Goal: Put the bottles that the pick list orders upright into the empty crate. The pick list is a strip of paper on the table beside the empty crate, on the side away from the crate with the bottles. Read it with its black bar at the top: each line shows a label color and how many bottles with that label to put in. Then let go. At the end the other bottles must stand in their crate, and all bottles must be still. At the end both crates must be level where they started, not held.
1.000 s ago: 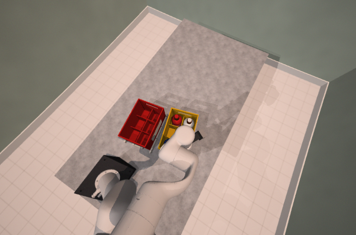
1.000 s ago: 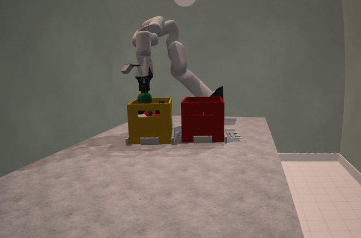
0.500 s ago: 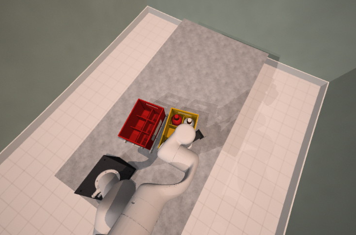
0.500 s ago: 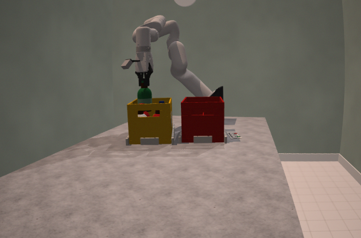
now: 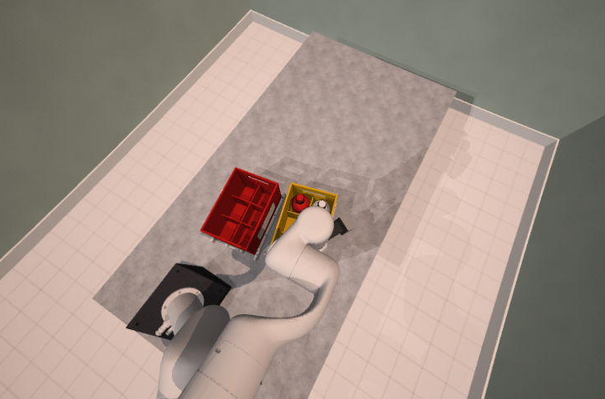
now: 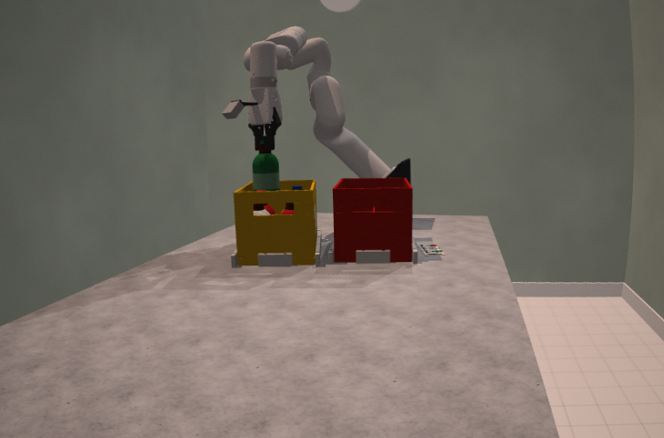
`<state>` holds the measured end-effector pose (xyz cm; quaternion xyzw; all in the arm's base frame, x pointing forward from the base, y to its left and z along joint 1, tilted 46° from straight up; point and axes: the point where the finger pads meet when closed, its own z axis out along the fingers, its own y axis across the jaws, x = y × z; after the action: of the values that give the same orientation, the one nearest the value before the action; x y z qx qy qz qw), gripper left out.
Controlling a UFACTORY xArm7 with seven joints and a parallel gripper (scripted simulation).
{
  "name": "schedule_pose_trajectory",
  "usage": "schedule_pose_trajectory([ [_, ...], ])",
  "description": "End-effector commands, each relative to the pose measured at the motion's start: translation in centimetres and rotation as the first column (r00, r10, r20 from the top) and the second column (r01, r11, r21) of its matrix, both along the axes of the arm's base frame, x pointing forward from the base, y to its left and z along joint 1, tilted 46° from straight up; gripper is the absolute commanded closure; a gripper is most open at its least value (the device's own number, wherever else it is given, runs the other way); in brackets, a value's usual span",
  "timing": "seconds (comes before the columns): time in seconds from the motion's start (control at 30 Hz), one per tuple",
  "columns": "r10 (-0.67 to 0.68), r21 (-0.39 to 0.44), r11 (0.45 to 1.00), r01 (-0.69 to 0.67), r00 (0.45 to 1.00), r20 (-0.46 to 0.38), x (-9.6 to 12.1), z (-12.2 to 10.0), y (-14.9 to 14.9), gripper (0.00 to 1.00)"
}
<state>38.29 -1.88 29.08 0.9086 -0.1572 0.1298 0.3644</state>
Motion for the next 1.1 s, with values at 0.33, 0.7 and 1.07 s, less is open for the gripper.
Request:
schedule_pose_trajectory([
  [0.33,0.003,-0.001,1.0,-0.003,1.0,0.003,-0.2,1.6,1.6,1.0],
  [0.7,0.003,0.0,1.0,-0.003,1.0,0.003,-0.4,2.7,2.7,1.0],
  [1.07,0.003,0.0,1.0,-0.003,1.0,0.003,-0.6,3.8,3.8,1.0],
])
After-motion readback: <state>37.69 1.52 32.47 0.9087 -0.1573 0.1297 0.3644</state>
